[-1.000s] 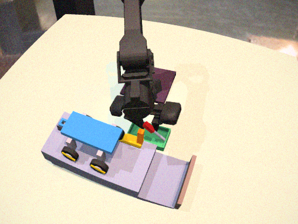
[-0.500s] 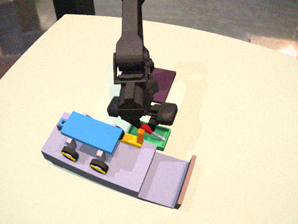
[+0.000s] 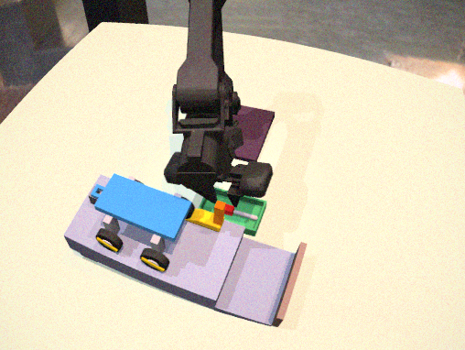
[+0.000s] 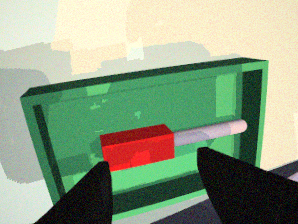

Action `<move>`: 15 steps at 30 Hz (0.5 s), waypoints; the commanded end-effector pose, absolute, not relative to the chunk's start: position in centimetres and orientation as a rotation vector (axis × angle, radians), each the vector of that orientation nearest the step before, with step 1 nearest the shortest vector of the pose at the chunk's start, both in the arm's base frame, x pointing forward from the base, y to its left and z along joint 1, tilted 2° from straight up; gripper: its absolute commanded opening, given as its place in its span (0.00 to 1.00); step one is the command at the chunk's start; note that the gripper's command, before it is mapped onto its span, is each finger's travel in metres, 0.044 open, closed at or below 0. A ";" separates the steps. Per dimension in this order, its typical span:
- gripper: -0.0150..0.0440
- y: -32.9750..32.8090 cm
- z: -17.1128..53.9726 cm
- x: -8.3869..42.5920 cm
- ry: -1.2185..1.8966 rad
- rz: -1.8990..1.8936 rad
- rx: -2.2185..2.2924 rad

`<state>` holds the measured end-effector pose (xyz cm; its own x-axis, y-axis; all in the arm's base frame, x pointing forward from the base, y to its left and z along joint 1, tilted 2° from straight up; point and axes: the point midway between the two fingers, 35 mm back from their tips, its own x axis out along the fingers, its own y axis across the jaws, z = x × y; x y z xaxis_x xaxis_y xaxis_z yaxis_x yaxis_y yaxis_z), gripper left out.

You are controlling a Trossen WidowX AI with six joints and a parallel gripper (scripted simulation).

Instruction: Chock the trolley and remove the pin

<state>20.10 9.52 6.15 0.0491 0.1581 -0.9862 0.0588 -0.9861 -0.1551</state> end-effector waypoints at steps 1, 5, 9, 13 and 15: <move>0.67 9.5 6.2 20.1 -0.231 2.105 -2.222; 0.83 9.5 6.2 20.1 -0.231 2.105 -2.222; 0.83 9.5 6.2 20.1 -0.231 2.105 -2.222; 0.83 9.5 6.8 20.1 -0.233 2.105 -2.221; 0.83 9.5 7.8 20.0 -0.237 2.105 -2.219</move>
<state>19.92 9.46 6.59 0.0405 0.1550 -0.9871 0.0579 -0.9866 -0.1526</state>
